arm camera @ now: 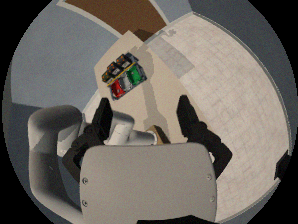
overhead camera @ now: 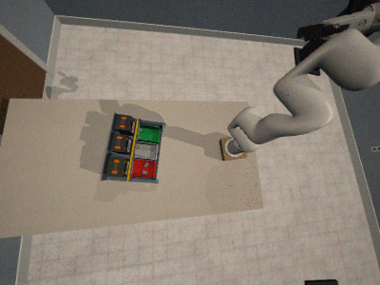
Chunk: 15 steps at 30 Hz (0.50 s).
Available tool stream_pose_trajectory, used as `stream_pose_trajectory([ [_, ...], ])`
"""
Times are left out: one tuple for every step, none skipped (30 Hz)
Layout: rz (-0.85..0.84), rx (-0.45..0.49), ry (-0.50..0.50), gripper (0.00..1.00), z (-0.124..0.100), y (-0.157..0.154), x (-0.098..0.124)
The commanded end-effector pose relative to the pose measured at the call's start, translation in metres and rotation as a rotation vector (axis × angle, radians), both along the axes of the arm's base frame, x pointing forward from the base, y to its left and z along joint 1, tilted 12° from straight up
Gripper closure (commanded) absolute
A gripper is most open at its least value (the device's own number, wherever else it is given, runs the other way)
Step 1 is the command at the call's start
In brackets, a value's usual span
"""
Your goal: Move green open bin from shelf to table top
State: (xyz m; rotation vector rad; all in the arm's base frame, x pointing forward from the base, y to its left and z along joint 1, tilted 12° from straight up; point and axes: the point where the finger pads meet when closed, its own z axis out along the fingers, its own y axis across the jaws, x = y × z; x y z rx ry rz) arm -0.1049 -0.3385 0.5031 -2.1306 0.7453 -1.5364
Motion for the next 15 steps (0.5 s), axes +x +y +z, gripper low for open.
stream_pose_trajectory([
  [0.0,-0.003,0.002,0.0,0.005,0.005,0.008],
  [0.0,-0.003,0.003,0.0,0.01,0.009,0.015],
  [0.001,-0.003,0.003,0.0,0.014,0.014,0.023],
  [0.001,-0.003,0.003,0.0,0.019,0.019,0.031],
  [0.001,-0.003,0.003,0.0,0.024,0.023,0.038],
  [0.001,-0.003,0.003,0.0,0.024,0.023,0.038],
  [0.001,-0.003,0.003,0.0,0.024,0.023,0.038],
  [0.001,-0.003,0.003,0.0,0.024,0.023,0.038],
  [0.001,-0.003,0.003,0.0,0.024,0.023,0.038],
  [0.001,-0.003,0.003,0.0,0.024,0.023,0.038],
  [0.001,-0.003,0.003,0.0,0.024,0.023,0.038],
  [0.001,-0.003,0.003,0.0,0.024,0.023,0.038],
  [0.001,-0.003,0.003,0.0,0.024,0.023,0.038],
  [0.001,-0.003,0.003,0.0,0.024,0.023,0.038],
  [0.001,-0.003,0.003,0.0,0.024,0.023,0.038],
])
